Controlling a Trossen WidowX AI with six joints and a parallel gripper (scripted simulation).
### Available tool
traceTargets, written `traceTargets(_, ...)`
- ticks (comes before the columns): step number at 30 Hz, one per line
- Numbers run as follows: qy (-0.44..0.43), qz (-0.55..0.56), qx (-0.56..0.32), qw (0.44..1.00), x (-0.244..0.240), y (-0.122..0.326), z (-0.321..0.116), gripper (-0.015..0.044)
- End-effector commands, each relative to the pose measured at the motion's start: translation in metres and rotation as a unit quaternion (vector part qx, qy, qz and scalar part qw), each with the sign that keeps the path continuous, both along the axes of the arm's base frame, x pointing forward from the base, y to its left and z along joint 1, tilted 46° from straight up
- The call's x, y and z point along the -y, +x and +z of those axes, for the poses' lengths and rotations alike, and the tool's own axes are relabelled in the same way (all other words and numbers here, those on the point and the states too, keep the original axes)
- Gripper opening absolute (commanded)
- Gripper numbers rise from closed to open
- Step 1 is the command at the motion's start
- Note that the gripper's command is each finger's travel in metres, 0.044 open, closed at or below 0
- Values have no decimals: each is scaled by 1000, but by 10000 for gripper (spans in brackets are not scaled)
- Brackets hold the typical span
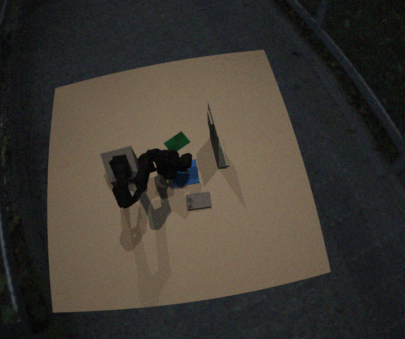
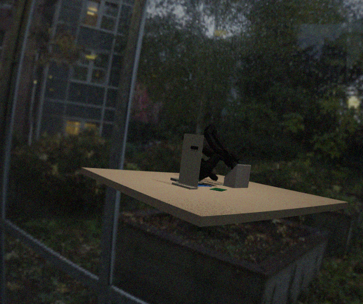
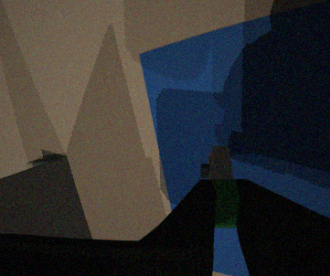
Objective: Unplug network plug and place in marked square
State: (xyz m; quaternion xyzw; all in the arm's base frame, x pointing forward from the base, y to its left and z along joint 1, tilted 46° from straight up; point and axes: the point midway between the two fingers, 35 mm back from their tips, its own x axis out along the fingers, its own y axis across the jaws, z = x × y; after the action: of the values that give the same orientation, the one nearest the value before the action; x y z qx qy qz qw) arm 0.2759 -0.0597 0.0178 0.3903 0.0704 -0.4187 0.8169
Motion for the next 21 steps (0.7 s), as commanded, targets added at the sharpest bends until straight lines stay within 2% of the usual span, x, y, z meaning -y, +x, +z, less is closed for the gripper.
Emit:
traceTargets(1, -2, 1, -6, 1000, 4, -4, -4, 0)
traceTargets(21, -2, 0, -3, 1000, 7, -1, -5, 0)
